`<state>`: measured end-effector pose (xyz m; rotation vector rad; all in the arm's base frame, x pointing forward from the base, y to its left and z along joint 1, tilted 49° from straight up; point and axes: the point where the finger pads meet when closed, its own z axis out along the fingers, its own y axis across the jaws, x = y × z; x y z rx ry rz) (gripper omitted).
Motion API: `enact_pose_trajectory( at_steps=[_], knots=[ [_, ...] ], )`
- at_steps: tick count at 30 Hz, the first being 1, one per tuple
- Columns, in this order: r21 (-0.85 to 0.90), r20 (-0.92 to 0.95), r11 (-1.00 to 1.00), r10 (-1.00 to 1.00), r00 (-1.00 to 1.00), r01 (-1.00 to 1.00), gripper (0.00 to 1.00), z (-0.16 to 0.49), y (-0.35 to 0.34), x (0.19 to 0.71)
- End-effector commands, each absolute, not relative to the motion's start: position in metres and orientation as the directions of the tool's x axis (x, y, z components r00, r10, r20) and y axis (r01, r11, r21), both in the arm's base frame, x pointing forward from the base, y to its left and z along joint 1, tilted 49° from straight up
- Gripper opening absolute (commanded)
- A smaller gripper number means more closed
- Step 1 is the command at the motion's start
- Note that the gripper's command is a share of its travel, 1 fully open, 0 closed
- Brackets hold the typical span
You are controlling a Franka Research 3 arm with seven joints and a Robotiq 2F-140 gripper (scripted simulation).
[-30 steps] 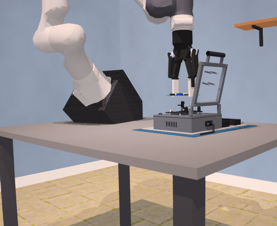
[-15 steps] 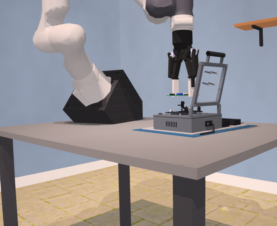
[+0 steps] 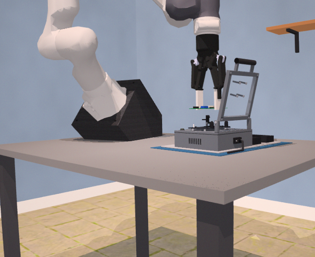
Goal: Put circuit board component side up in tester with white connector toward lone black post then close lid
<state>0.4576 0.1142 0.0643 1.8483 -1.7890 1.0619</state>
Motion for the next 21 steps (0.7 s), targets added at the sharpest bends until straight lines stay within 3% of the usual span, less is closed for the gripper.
enact_pose_trajectory(
  at_steps=[1,21],
  knots=[
    [-0.24,0.716,-0.141,-0.694,-0.077,-0.961,0.46,0.0646,0.1156,0.458],
    [-0.24,0.716,-0.141,-0.694,-0.077,-0.961,0.46,0.0627,0.1136,0.4588]
  ],
)
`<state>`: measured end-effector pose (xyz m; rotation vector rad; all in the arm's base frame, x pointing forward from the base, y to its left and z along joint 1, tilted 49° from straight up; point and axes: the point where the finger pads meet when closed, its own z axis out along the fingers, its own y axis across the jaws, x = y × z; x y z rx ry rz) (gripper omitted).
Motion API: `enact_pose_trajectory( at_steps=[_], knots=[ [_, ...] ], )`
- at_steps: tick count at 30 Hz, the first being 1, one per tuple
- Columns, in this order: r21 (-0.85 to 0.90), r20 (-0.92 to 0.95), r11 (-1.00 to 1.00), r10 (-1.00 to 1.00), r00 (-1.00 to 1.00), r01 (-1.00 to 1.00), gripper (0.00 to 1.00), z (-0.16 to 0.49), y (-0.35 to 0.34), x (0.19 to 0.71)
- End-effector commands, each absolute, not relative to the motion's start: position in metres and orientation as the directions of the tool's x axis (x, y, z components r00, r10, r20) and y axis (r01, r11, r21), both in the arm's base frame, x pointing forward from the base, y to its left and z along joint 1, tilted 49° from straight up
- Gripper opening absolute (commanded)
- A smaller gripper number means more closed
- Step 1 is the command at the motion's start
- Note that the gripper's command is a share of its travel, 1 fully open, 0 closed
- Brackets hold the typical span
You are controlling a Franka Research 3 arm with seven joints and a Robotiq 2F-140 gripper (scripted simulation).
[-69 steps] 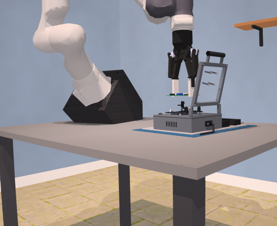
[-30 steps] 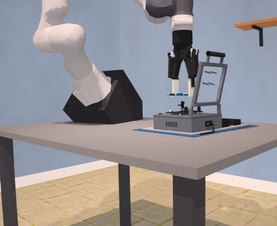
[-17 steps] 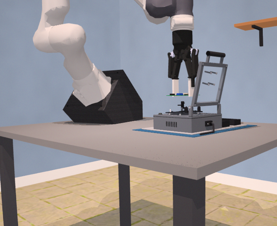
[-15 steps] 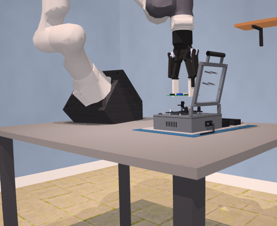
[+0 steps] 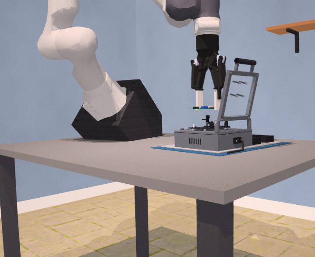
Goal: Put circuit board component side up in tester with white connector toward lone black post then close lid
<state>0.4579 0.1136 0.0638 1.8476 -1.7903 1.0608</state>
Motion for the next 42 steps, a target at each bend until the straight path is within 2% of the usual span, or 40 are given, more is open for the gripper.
enact_pose_trajectory(
  at_steps=[1,42],
  knots=[
    [-0.24,0.716,-0.141,-0.694,-0.077,-0.961,0.46,0.062,0.113,0.459],
    [-0.24,0.716,-0.141,-0.694,-0.077,-0.961,0.46,0.035,0.084,0.47]
  ],
)
